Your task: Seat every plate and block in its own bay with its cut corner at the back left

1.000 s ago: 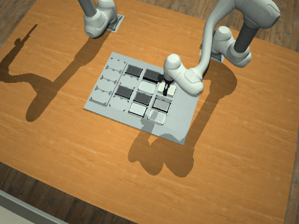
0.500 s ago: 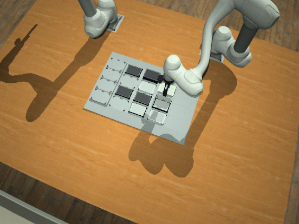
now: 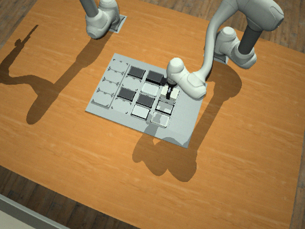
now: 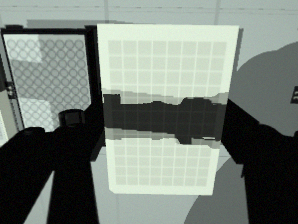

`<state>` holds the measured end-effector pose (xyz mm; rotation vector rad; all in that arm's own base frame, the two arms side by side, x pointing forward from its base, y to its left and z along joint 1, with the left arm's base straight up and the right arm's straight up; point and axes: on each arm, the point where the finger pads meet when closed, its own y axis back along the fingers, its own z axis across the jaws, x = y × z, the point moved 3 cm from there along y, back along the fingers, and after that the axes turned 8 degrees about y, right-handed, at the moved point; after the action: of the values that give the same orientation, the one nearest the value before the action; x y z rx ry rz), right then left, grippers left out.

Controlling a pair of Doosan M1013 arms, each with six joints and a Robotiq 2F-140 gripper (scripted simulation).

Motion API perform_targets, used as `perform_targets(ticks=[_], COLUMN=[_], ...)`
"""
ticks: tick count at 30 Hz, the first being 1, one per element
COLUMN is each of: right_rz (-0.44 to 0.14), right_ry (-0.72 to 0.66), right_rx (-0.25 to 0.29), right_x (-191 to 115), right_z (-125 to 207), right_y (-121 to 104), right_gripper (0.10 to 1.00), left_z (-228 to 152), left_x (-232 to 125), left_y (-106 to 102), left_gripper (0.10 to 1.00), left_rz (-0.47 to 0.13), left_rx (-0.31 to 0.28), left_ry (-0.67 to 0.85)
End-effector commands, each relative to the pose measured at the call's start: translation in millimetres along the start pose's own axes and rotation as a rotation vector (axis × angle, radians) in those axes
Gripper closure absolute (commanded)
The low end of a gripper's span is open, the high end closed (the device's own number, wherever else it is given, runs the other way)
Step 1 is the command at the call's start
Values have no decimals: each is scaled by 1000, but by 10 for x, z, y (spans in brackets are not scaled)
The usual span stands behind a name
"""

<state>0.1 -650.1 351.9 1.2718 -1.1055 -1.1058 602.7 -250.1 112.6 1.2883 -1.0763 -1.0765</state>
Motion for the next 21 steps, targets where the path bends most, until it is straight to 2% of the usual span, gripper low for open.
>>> perform_targets(ticks=[1,21], right_rz=[2,2], right_ry=[0,0], right_rx=[0,0], right_x=[2,2], right_z=[-1,-1], right_y=[9,9], right_gripper=[98,98], left_z=[-5,-5], left_x=[2,2], left_y=[-37,-272], left_gripper=[999,999], left_rz=[1,1], left_rx=[2,2], left_ry=[0,0])
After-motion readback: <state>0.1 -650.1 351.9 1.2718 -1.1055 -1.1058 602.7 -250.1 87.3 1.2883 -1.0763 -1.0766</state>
